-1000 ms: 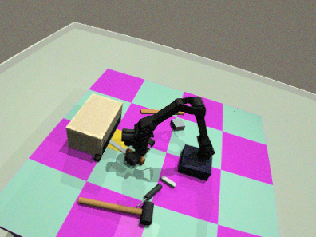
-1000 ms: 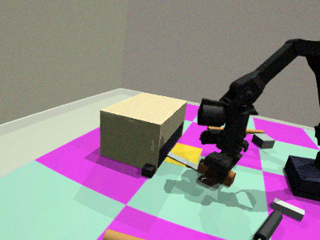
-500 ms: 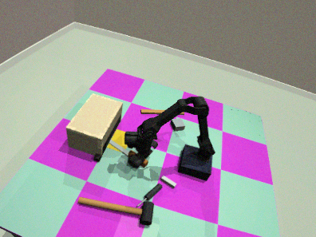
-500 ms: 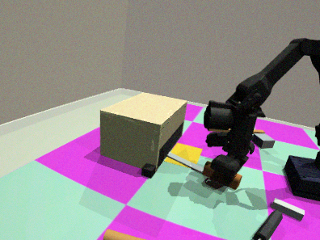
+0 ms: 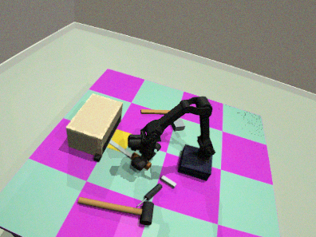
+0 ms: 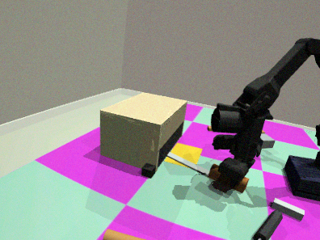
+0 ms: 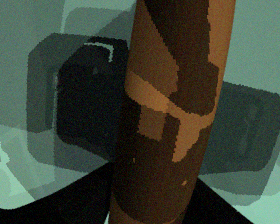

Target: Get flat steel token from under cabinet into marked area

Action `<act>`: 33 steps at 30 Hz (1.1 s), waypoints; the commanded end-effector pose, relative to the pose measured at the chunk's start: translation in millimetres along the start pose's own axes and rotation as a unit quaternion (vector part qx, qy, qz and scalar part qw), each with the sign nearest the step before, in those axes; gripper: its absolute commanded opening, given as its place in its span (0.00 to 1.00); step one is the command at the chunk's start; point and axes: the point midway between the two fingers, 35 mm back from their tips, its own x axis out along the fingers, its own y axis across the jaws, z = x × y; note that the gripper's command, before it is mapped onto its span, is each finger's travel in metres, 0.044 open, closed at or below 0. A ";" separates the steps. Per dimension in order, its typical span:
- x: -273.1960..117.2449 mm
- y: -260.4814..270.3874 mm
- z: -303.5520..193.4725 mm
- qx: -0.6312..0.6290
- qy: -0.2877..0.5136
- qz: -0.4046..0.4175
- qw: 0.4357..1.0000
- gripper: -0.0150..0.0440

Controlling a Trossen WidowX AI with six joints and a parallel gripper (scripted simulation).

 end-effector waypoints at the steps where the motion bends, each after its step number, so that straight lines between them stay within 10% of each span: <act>1: 1.0 0.1 -8.7 0.001 0.001 0.000 1.000 0.25; 33: 1.4 2.7 -61.1 0.001 0.003 0.000 1.000 0.25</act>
